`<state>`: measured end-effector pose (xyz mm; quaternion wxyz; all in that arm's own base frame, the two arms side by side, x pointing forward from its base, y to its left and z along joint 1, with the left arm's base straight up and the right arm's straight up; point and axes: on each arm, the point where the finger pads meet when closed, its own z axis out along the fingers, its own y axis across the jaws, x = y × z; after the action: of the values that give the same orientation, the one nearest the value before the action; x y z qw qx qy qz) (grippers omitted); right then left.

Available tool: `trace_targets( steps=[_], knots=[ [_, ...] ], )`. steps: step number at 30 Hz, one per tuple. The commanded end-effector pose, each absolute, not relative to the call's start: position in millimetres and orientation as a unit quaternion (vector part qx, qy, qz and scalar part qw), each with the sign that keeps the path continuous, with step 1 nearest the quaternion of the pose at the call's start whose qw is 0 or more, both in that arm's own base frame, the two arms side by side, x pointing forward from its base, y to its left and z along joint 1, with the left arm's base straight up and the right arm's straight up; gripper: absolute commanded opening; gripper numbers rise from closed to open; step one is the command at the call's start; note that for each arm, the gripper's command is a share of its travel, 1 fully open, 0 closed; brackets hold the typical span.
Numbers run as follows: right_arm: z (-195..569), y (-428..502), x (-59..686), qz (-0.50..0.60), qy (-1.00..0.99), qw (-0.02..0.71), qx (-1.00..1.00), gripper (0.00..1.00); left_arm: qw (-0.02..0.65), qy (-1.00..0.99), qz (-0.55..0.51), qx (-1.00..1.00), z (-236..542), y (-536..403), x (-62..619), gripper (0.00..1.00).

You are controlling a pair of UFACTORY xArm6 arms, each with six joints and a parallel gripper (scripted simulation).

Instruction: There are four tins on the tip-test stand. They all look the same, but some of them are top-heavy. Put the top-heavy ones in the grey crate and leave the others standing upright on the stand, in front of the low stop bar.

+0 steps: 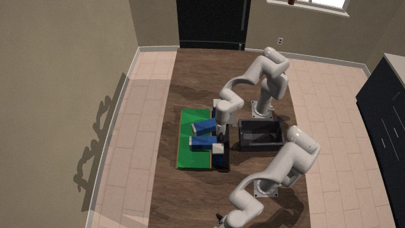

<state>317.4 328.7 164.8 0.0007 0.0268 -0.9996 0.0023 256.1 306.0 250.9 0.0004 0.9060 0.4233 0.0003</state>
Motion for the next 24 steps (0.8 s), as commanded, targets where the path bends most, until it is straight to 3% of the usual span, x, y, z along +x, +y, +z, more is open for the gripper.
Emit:
trace_targets(
  steps=[1, 17, 18, 24],
  knots=[
    [165.5, 329.2, 318.4, -0.001, -1.000, -0.001, 0.027, 1.00, 0.000, 0.423, 0.002, 0.906, 252.4, 306.7, 256.7, 1.00],
    [165.5, 329.2, 318.4, -0.001, -1.000, -0.001, 0.027, 1.00, 0.000, 0.423, 0.002, 0.906, 252.4, 306.7, 256.7, 1.00],
    [165.5, 329.2, 318.4, -0.001, -1.000, -0.001, 0.027, 0.00, 0.000, 0.423, 0.002, 0.906, 252.4, 306.7, 256.7, 1.00],
    [165.5, 329.2, 318.4, -0.001, -1.000, -0.001, 0.027, 0.00, 0.000, 0.423, 0.002, 0.906, 252.4, 306.7, 256.7, 1.00]
  ],
)
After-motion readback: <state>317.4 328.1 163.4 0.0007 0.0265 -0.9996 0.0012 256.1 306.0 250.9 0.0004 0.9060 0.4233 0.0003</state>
